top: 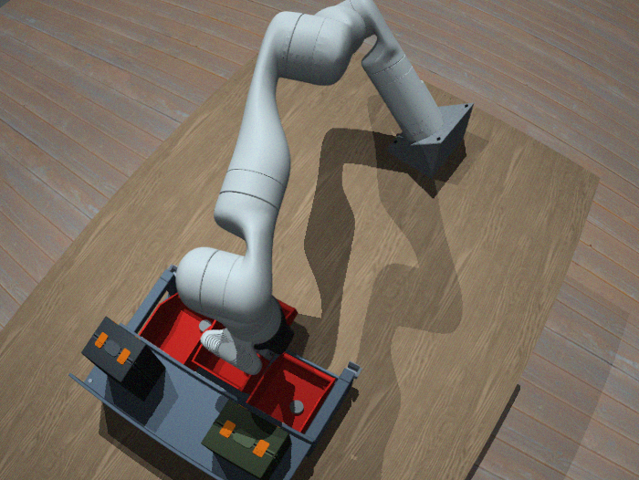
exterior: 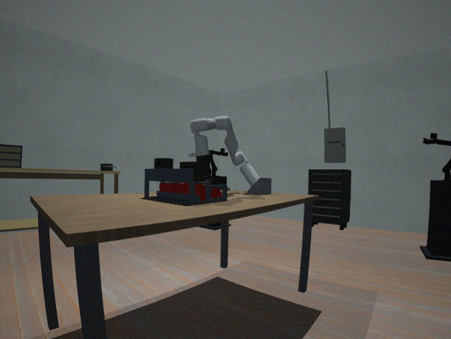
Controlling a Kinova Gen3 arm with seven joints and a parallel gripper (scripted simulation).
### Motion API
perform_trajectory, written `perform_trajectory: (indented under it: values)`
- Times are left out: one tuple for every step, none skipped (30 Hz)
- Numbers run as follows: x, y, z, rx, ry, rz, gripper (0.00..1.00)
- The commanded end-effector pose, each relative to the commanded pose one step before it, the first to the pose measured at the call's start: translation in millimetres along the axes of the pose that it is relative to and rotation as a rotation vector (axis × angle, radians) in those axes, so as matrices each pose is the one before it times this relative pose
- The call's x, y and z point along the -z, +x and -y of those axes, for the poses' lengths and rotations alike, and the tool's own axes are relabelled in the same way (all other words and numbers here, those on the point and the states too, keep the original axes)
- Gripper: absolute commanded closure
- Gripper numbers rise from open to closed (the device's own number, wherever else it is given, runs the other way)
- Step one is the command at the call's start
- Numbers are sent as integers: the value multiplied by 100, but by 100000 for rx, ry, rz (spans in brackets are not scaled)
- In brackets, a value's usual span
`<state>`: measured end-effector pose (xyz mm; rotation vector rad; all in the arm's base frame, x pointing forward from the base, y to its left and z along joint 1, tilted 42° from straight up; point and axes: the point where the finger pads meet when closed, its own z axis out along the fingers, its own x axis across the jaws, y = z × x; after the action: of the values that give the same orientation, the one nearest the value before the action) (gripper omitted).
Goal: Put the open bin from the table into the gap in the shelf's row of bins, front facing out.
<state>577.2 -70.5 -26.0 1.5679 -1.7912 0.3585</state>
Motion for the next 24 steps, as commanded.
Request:
perform_trajectory:
  values:
    - [169,-27,131,21,444,81,100]
    - [0,0,0,0,0,0,100]
    - [3,0,60,0,119,0,100]
    - [3,0,61,0,121,0,100]
    - [3,0,61,0,122,0,100]
    - [3,0,62,0,123,0,100]
    - [3,0,62,0,123,0,100]
    - [3,0,62,0,122,0,100]
    - [3,0,61,0,122,0,100]
    - [3,0,60,0,120,0,100]
    - [3,0,59,0,118,0,100]
    - [3,0,58,0,115,0,100]
    - [3,0,56,0,112,0,100]
    - [2,0,54,0,108,0,100]
    - [2,0,52,0,104,0,100]
    - [2,0,50,0,99,0,100]
    - [2,0,47,0,94,0,100]
    - [0,0,0,0,0,0,100]
    - [0,0,0,0,0,0,100]
    - [2,0,44,0,88,0,100]
    - [2,0,41,0,82,0,100]
    - [1,0,38,0,76,0,100]
    - [1,0,35,0,70,0,100]
    - [1,0,32,0,64,0,100]
